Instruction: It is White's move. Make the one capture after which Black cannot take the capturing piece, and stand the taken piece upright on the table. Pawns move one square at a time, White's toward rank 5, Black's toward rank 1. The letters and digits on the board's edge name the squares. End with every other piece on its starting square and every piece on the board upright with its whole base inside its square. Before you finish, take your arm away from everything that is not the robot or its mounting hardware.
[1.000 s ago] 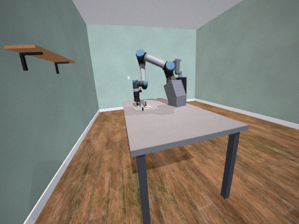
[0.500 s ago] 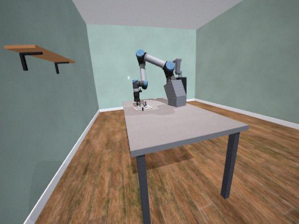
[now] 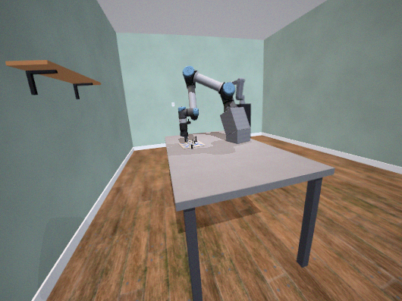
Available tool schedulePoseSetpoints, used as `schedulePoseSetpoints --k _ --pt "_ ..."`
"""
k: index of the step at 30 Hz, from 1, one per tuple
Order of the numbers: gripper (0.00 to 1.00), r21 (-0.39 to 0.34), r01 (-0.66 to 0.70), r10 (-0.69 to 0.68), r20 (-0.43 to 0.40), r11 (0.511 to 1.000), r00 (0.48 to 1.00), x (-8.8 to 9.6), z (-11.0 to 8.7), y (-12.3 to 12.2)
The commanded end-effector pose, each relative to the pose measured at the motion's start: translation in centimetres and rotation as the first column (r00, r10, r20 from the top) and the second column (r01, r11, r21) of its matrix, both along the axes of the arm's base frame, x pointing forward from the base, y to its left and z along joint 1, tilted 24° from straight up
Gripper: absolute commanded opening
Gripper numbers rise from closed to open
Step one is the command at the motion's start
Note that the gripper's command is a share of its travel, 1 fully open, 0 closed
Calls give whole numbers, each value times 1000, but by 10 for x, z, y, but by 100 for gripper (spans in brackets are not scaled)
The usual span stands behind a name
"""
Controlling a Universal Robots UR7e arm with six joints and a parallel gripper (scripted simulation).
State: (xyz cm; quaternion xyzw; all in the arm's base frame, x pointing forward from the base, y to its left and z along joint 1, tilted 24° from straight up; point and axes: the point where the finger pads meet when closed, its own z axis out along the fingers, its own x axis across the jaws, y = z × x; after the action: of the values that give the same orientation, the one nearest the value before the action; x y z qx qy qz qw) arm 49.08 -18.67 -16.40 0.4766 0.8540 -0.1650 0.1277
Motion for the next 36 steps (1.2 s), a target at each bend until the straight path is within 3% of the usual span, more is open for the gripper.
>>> schedulePoseSetpoints --k 1,31,36 --pt "0 0 0 0 1 1000 1000 0 1 0" --pt "0 0 0 0 1 1000 1000 0 1 0" --pt "0 0 0 0 1 1000 1000 0 9 4"
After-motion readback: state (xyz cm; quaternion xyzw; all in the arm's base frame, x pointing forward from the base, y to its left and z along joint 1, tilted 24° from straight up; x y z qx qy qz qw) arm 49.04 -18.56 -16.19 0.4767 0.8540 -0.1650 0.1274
